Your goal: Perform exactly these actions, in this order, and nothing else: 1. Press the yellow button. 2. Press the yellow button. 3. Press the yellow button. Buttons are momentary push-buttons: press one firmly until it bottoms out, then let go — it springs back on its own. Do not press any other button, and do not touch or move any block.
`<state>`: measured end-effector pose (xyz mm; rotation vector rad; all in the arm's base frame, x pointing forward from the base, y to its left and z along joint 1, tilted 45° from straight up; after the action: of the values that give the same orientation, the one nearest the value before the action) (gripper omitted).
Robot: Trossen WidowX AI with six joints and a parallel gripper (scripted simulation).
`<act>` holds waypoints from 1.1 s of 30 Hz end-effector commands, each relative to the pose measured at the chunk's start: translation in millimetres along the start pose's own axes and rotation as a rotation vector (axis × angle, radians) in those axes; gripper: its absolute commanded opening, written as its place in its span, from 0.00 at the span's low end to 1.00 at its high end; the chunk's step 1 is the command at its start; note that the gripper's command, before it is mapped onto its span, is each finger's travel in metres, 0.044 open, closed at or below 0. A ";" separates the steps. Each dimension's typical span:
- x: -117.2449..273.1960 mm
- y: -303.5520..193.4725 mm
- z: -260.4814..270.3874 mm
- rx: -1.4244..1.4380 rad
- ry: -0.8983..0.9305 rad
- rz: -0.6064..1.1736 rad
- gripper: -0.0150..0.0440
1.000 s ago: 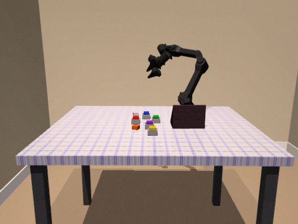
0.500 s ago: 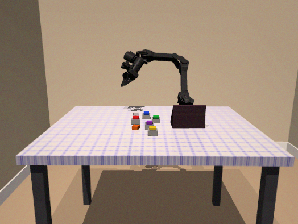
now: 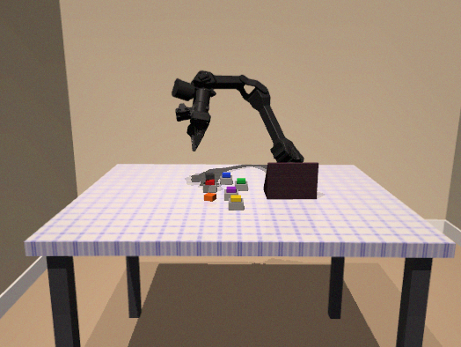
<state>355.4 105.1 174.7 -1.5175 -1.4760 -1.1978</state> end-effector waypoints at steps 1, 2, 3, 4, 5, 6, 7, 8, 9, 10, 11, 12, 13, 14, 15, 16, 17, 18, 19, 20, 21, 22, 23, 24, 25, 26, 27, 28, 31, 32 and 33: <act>-27.4 -27.8 51.5 -0.043 -0.102 0.086 0.93; -33.9 -36.3 64.5 -0.055 -0.132 0.100 0.93; -40.4 -45.4 77.0 -0.067 -0.164 0.111 0.93; -46.9 -55.0 89.0 -0.079 -0.198 0.118 0.93; -53.4 -65.1 100.3 -0.091 -0.233 0.123 0.93; -59.9 -75.7 111.0 -0.103 -0.269 0.125 0.93; -66.4 -86.7 121.0 -0.115 -0.306 0.123 0.93; -72.6 -97.6 130.0 -0.127 -0.342 0.118 0.93; -78.1 -107.4 137.4 -0.137 -0.375 0.111 0.93; -82.6 -115.5 143.0 -0.145 -0.401 0.104 0.93; -86.0 -121.7 147.0 -0.152 -0.421 0.097 0.93; -88.3 -125.9 149.7 -0.156 -0.435 0.092 0.93; -89.5 -128.2 151.0 -0.158 -0.442 0.089 0.93; -89.8 -128.9 151.4 -0.159 -0.444 0.088 0.93; -89.8 -128.9 151.4 -0.159 -0.444 0.088 0.93; -89.8 -128.9 151.4 -0.159 -0.444 0.088 0.93; -89.8 -128.9 151.4 -0.159 -0.444 0.088 0.93; -89.8 -128.9 151.4 -0.159 -0.444 0.088 0.93; -91.7 -128.9 150.7 -0.159 -0.444 0.088 0.89; -97.2 -129.2 148.5 -0.158 -0.444 0.088 0.84; -106.2 -129.7 144.7 -0.158 -0.443 0.087 0.80; -118.0 -131.0 139.4 -0.158 -0.443 0.086 0.75; -129.7 -132.8 133.6 -0.158 -0.444 0.086 0.71; -138.4 -134.5 129.1 -0.159 -0.444 0.087 0.67; -143.6 -135.6 126.2 -0.159 -0.445 0.087 0.62; -145.3 -136.0 125.2 -0.159 -0.445 0.087 0.58; -145.3 -136.0 125.2 -0.159 -0.445 0.087 0.53; -145.3 -136.0 125.2 -0.159 -0.445 0.087 0.49; -145.3 -136.0 125.2 -0.159 -0.445 0.087 0.35; -145.3 -136.0 125.2 -0.159 -0.445 0.087 0.31; -145.3 -136.0 125.2 -0.159 -0.445 0.087 0.29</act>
<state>250.9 188.8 -18.1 -2.0374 -1.5927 -0.9926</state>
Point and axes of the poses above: the point midway between the two fingers, 35 mm back from their tips, its own x axis back along the fingers, its own z axis across the jaws, y = z × x, the point moved 9 cm from there along x, back along the fingers, and after that the axes turned 8 degrees about -x, right-handed, at the moved point
